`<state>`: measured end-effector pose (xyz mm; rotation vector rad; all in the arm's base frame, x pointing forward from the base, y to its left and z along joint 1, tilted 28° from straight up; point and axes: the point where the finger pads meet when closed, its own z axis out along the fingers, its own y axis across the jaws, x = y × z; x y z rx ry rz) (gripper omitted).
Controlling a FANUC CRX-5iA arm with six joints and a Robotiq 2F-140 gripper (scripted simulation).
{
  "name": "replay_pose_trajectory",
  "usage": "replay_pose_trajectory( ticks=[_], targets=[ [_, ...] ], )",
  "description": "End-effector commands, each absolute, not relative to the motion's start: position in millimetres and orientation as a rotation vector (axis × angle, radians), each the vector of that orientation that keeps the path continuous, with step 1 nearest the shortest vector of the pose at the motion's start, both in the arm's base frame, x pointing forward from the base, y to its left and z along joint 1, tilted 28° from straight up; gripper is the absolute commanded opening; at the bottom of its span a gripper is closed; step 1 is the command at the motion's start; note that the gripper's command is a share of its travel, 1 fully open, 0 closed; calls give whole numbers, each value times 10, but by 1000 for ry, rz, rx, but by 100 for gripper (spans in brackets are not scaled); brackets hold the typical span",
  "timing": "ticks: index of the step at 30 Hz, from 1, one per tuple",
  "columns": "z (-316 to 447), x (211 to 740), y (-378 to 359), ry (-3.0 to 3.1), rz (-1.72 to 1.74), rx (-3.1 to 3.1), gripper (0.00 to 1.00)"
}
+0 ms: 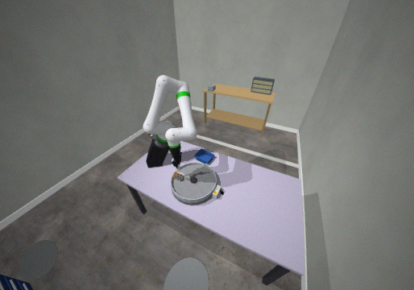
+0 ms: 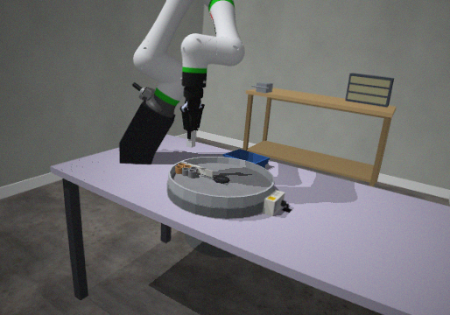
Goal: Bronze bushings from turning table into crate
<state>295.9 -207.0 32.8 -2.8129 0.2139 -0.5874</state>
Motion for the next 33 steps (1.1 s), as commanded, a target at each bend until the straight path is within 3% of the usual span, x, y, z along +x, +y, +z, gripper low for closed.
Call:
replay_pose_trajectory(
  ticks=[1,33],
  targets=[
    [325,2956,-2071,228,-585,-2810,6],
    [133,2826,-2011,908,-435,-2537,6]
  ],
)
